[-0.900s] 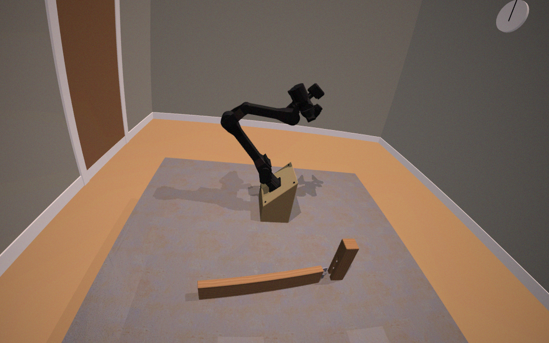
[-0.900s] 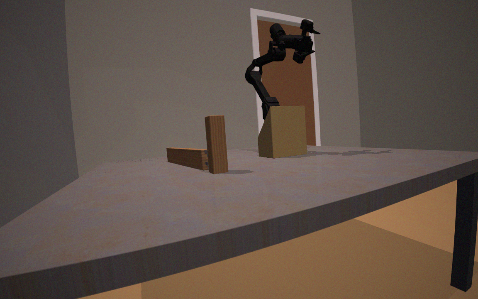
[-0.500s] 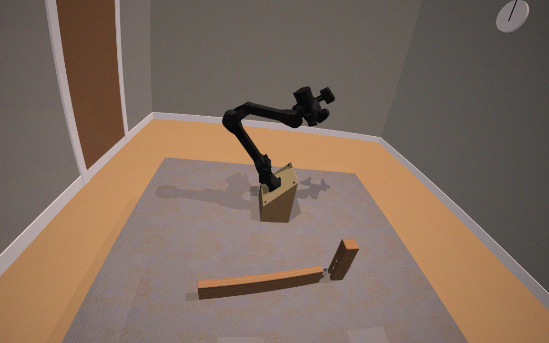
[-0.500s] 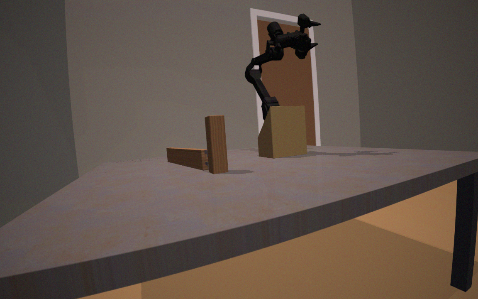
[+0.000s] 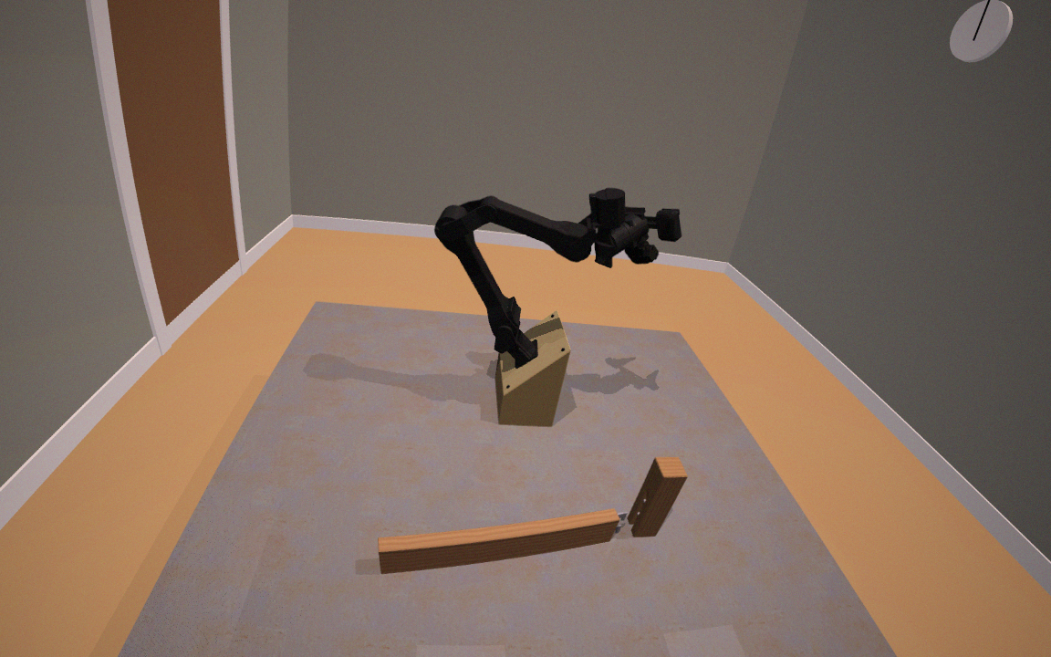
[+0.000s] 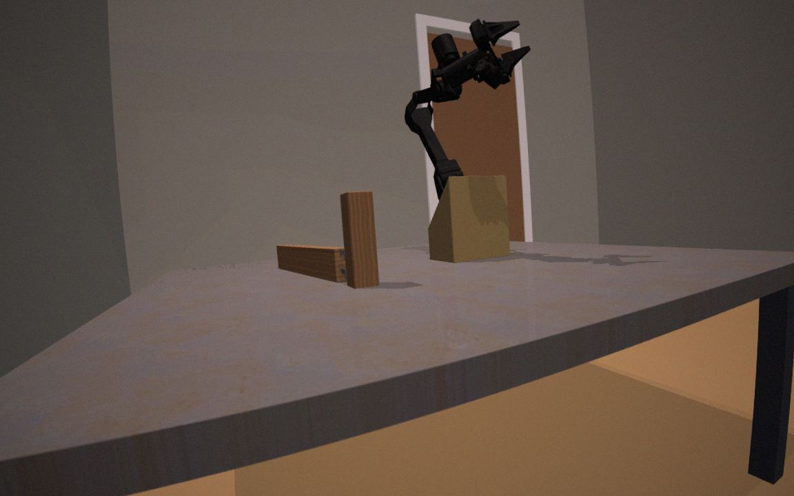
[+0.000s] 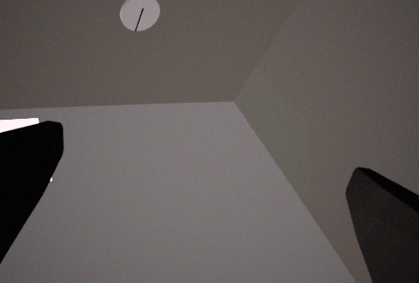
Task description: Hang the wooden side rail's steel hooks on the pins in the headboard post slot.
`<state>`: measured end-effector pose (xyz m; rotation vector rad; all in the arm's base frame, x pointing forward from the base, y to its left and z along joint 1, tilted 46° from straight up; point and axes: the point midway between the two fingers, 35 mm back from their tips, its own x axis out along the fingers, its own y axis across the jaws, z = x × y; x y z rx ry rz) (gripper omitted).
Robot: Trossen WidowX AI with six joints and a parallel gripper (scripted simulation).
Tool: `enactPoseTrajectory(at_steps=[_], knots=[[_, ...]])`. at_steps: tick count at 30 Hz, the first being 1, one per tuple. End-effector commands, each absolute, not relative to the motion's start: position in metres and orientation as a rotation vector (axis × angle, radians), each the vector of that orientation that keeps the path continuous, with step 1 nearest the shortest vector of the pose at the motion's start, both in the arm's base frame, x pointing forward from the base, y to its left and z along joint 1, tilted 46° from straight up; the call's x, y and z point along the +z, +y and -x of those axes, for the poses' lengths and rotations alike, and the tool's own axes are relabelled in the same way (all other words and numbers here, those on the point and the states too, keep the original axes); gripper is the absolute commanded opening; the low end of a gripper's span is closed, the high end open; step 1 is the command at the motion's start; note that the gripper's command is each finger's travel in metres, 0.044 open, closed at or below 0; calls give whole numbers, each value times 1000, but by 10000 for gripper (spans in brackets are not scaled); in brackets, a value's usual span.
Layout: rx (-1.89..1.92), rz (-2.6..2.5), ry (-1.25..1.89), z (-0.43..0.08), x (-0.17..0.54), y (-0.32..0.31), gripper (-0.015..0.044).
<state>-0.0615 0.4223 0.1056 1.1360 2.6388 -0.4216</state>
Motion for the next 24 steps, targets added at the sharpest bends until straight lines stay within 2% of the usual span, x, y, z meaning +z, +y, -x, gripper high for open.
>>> enactPoseTrajectory(at_steps=[1,14,24], knots=[[-544,-1313,2480,27,80,430,440],[-700,-1592,2081,-53,23,423,440],[-911,-1835,1593,-137,-27,388,440]])
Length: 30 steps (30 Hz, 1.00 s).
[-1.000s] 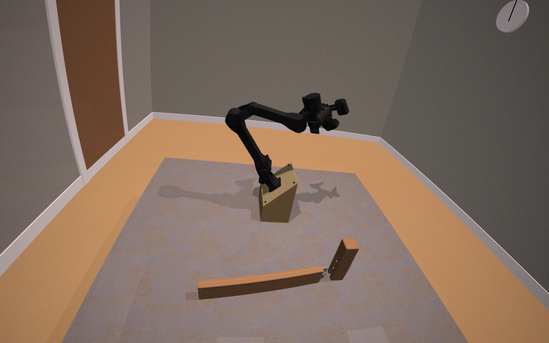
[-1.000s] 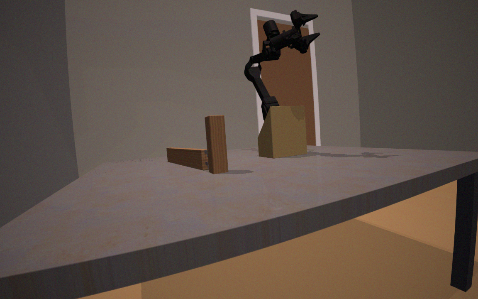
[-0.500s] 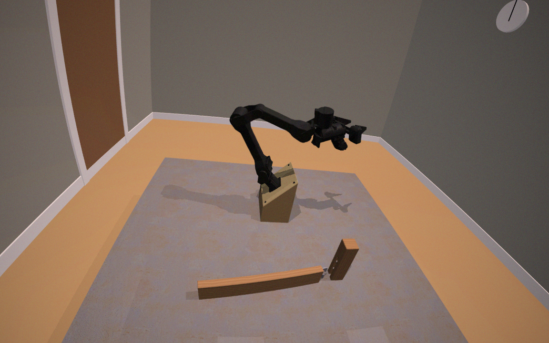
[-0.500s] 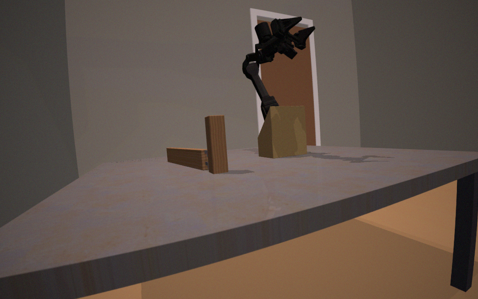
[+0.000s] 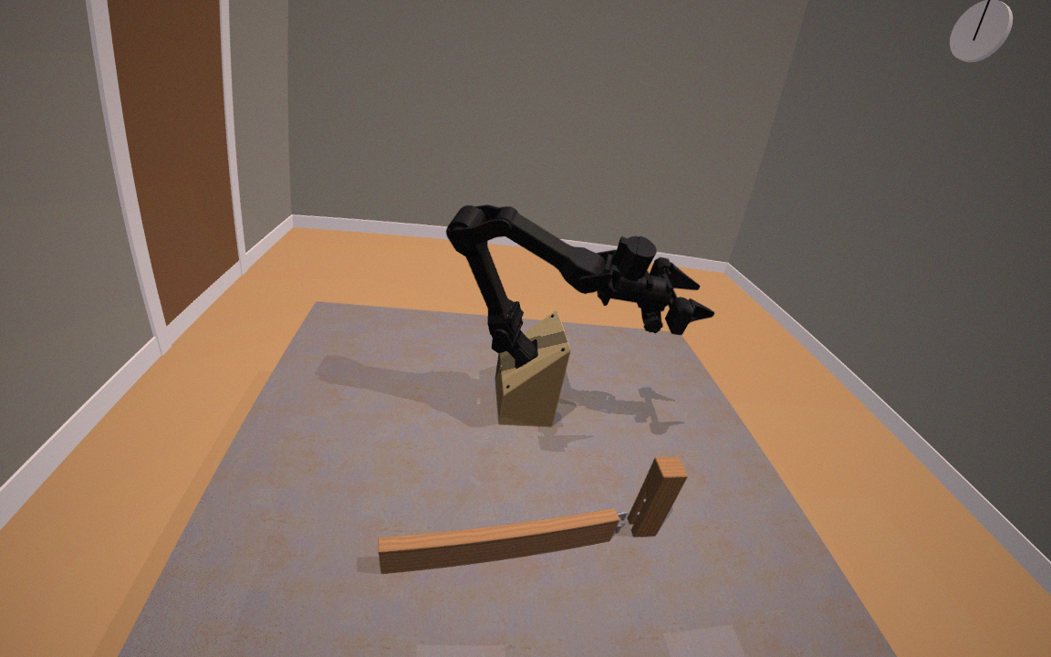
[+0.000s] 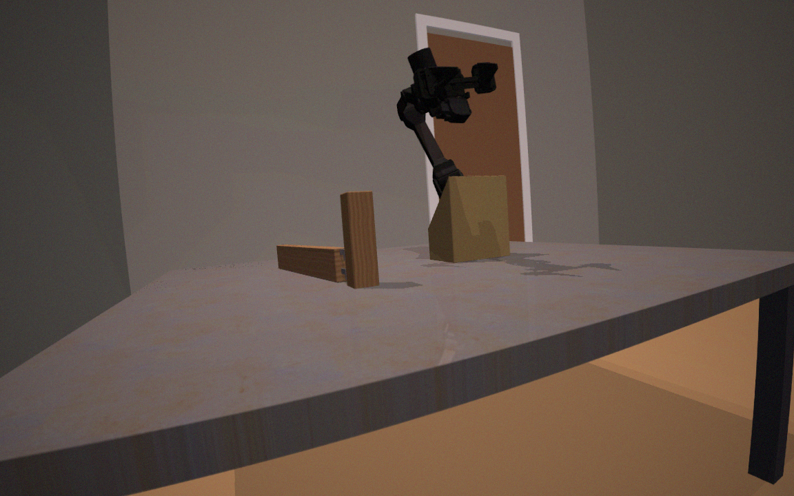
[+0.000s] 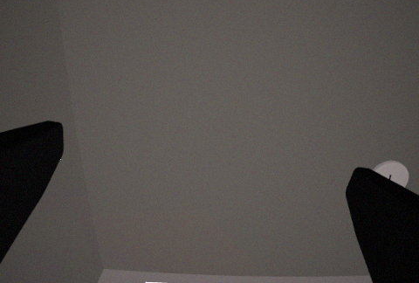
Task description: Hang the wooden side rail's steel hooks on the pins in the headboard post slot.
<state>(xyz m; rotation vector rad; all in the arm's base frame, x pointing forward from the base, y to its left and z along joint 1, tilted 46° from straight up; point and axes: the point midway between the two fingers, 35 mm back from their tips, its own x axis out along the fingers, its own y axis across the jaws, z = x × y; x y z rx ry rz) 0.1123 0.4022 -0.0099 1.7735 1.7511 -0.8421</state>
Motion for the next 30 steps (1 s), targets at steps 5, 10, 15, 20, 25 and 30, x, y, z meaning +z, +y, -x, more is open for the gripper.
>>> enactPoseTrajectory(at_steps=[5,10,15,20,25,30], knots=[[-995,-1912,1335,-175,-48,359,440],[-1063,-1960,1073,-208,-65,325,440],[-1115,-1978,804,-237,-78,284,440],[-1150,-1967,543,-261,-87,241,440],[-1167,-1927,292,-278,-91,196,440],[-1167,-1865,69,-290,-90,154,440]])
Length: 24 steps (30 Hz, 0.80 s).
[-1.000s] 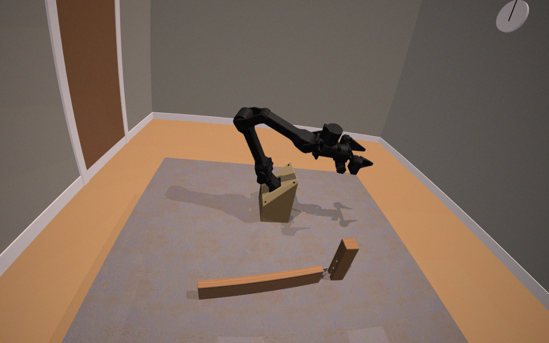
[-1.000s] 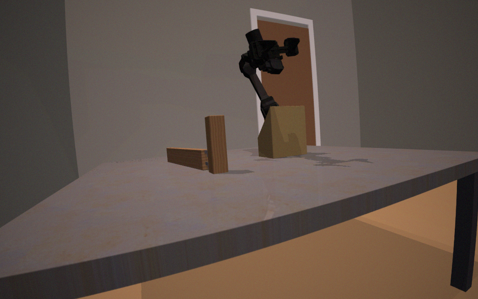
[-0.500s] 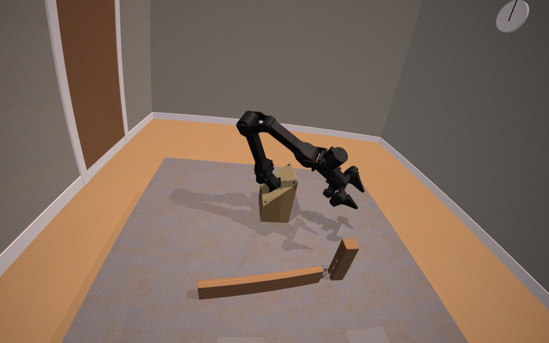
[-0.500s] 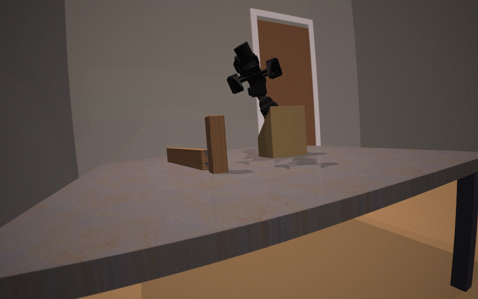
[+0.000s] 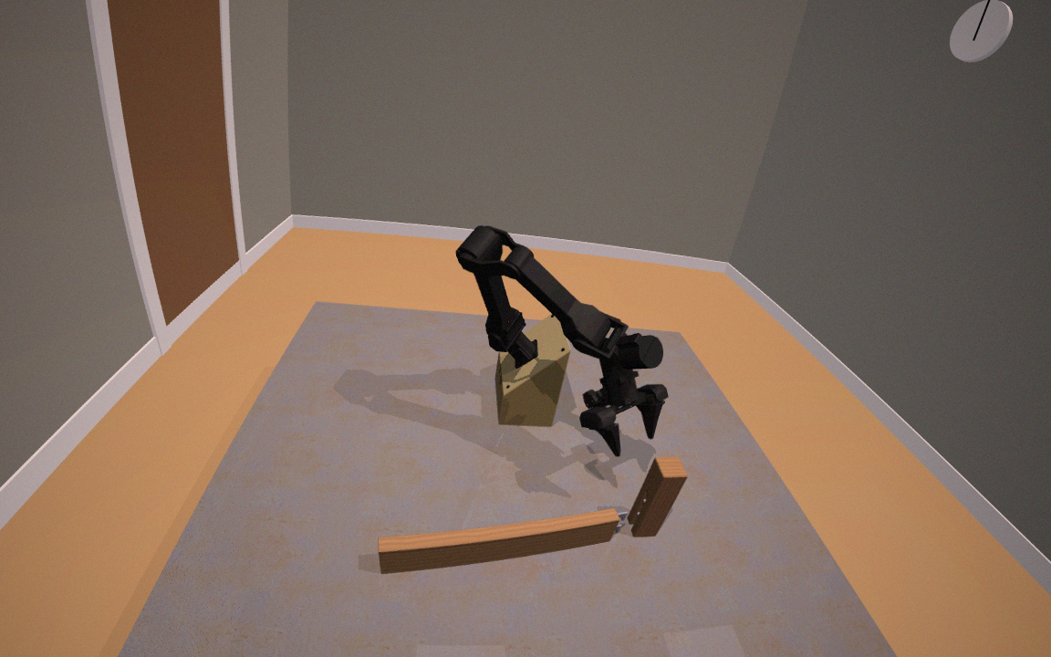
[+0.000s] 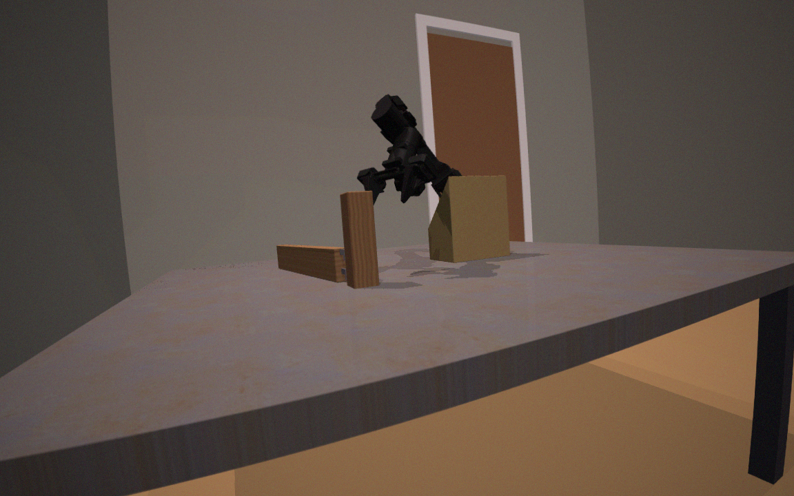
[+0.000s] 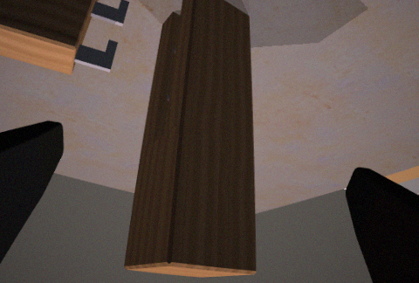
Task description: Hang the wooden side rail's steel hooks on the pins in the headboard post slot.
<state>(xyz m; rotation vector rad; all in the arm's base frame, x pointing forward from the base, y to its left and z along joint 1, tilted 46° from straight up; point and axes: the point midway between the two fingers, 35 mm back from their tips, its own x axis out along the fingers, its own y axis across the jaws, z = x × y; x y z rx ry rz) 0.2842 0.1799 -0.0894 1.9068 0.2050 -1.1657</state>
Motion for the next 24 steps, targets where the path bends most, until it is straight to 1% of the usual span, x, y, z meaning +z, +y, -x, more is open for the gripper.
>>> enactPoseTrajectory(at_steps=[1,24], knots=[[-1166,-1858,48,-291,-90,150,440],[-1165,-1849,47,-291,-89,149,440]])
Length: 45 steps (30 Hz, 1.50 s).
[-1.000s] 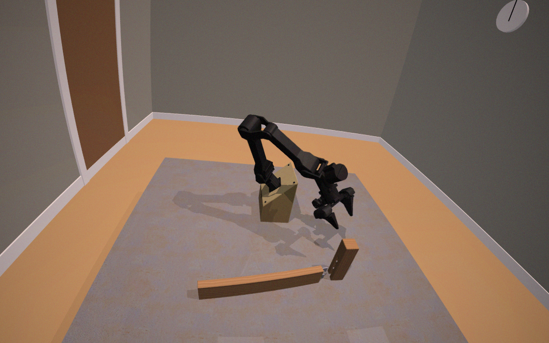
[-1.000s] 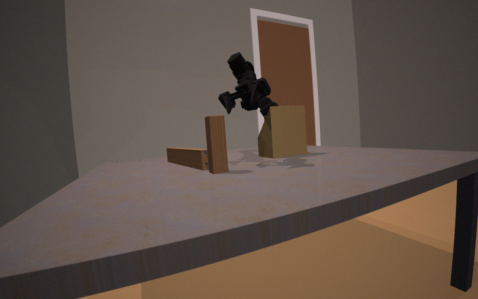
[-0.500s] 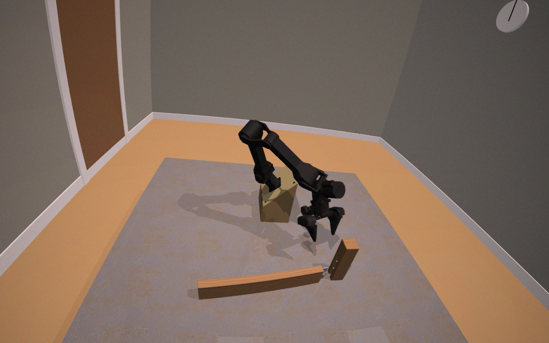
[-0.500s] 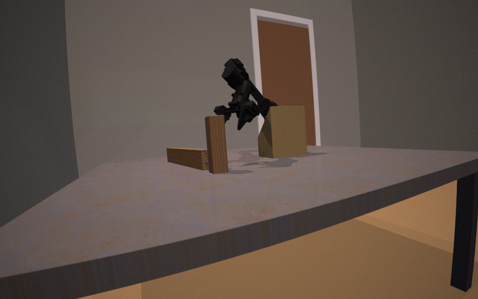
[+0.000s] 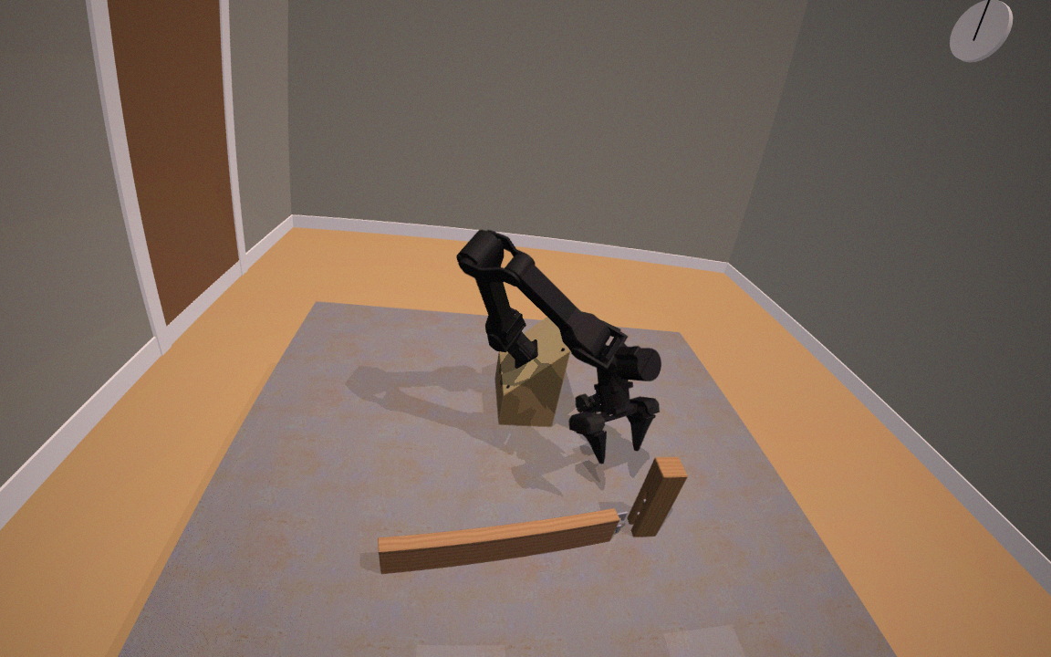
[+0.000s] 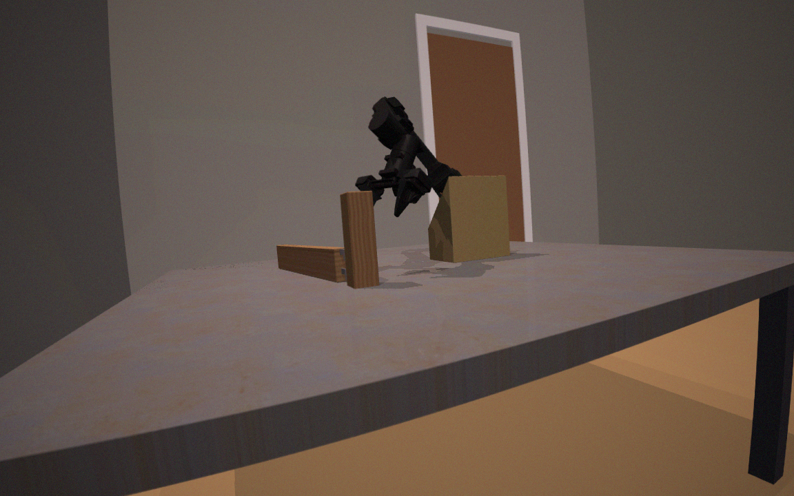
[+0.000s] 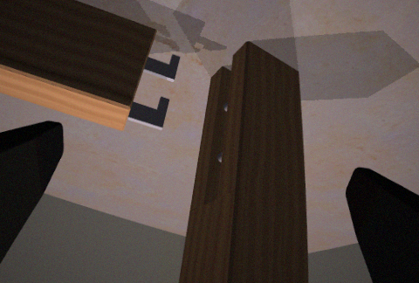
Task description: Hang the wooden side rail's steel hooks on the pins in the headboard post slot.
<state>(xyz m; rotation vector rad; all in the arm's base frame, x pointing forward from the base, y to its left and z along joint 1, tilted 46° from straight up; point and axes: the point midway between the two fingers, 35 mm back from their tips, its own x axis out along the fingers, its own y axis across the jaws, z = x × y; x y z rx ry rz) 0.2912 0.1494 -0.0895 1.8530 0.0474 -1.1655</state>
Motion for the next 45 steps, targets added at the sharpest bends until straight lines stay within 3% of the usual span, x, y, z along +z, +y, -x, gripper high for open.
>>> enactPoseTrajectory(at_steps=[1,25,45], knots=[[-1163,-1828,66,-292,-90,149,440],[-759,-854,852,-304,-89,138,440],[-73,-63,1130,-317,-80,132,440]])
